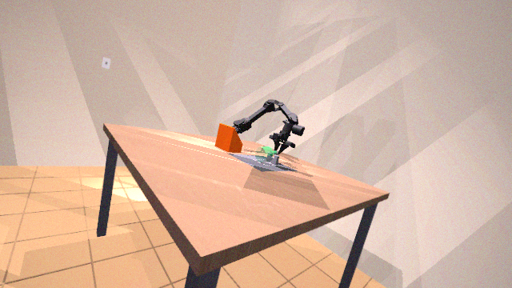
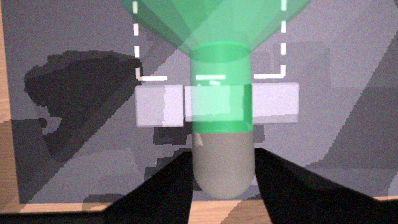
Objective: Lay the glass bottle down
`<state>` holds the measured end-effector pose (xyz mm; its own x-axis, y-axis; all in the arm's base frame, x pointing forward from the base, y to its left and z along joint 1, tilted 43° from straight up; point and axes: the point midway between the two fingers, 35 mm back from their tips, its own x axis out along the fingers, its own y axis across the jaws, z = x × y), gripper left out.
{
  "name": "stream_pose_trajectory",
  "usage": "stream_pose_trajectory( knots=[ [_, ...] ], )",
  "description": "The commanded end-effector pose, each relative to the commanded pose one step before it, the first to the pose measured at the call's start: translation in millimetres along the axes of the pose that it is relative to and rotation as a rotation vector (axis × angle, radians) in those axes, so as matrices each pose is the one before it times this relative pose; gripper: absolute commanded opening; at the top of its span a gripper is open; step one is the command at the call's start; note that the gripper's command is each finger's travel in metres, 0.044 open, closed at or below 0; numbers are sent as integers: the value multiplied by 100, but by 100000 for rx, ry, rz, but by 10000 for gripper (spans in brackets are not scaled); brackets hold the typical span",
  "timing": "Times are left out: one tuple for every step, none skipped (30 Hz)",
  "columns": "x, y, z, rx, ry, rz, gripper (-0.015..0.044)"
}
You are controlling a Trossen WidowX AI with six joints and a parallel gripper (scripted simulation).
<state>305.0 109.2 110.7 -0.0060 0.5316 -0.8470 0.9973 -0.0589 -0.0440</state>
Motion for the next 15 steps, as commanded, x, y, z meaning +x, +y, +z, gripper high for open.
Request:
stream_pose_trajectory(
  knots=[
    [205, 170, -50, 219, 33, 289, 124],
    [50, 5, -39, -45, 0, -55, 124],
    [15, 2, -10, -21, -1, -26, 124],
    [22, 3, -13, -39, -1, -49, 124],
    [38, 6, -18, -80, -2, -102, 124],
    [24, 4, -9, -62, 3, -81, 124],
    [17, 3, -4, -47, 8, -66, 124],
    [16, 2, -2, -41, 15, -63, 124],
    [16, 2, -1, -36, 23, -64, 124],
    [17, 2, -1, -30, 28, -64, 124],
    [17, 2, -1, -24, 32, -63, 124],
    [17, 2, 0, -19, 34, -62, 124],
    [17, 2, 0, -16, 36, -61, 124],
    [17, 2, 0, -14, 37, -61, 124],
    [17, 2, 0, -13, 39, -60, 124]
  ],
)
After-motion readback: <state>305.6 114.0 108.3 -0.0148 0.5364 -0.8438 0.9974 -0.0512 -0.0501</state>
